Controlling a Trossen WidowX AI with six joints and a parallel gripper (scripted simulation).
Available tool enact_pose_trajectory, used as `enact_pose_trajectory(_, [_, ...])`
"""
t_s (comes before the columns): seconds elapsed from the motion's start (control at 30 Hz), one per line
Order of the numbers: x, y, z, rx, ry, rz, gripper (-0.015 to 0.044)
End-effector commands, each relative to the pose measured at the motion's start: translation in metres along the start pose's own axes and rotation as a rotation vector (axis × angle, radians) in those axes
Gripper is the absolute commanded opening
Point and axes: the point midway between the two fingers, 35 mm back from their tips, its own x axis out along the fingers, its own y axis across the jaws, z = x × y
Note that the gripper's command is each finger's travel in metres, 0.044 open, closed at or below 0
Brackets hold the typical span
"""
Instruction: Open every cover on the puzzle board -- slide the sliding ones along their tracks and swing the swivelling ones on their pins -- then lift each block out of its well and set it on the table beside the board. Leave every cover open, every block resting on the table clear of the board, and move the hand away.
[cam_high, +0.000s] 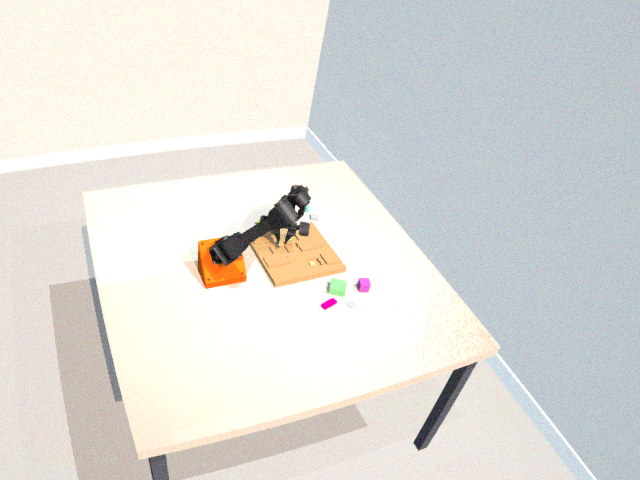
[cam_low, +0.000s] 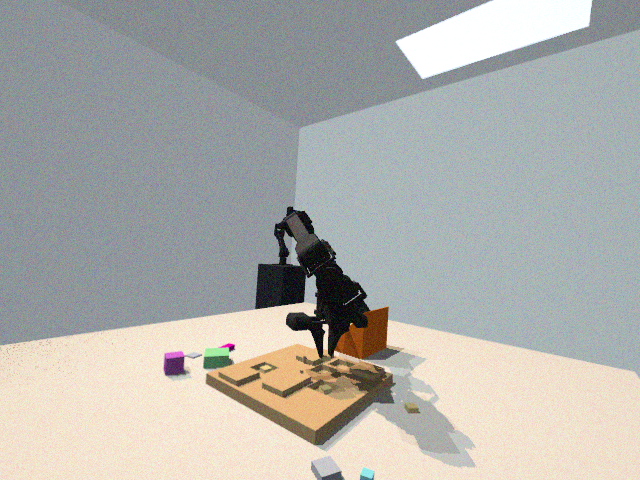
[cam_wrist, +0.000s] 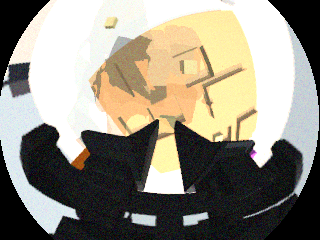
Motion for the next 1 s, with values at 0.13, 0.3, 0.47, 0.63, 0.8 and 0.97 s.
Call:
enact_pose_trajectory(0.13, [-0.011, -0.001, 0.0, 0.008, -0.004, 0.002, 0.008])
enact_pose_trajectory(0.3, [-0.023, -0.001, 0.001, 0.008, -0.005, 0.002, 0.008])
enact_pose_trajectory(0.47, [-0.035, -0.001, 0.001, 0.008, -0.005, 0.003, 0.008])
enact_pose_trajectory(0.63, [-0.048, -0.001, 0.001, 0.007, -0.005, 0.003, 0.008])
enact_pose_trajectory(0.8, [-0.058, 0.0, 0.001, 0.007, -0.005, 0.003, 0.008])
enact_pose_trajectory(0.97, [-0.061, 0.009, 0.014, 0.006, -0.011, 0.006, 0.008])
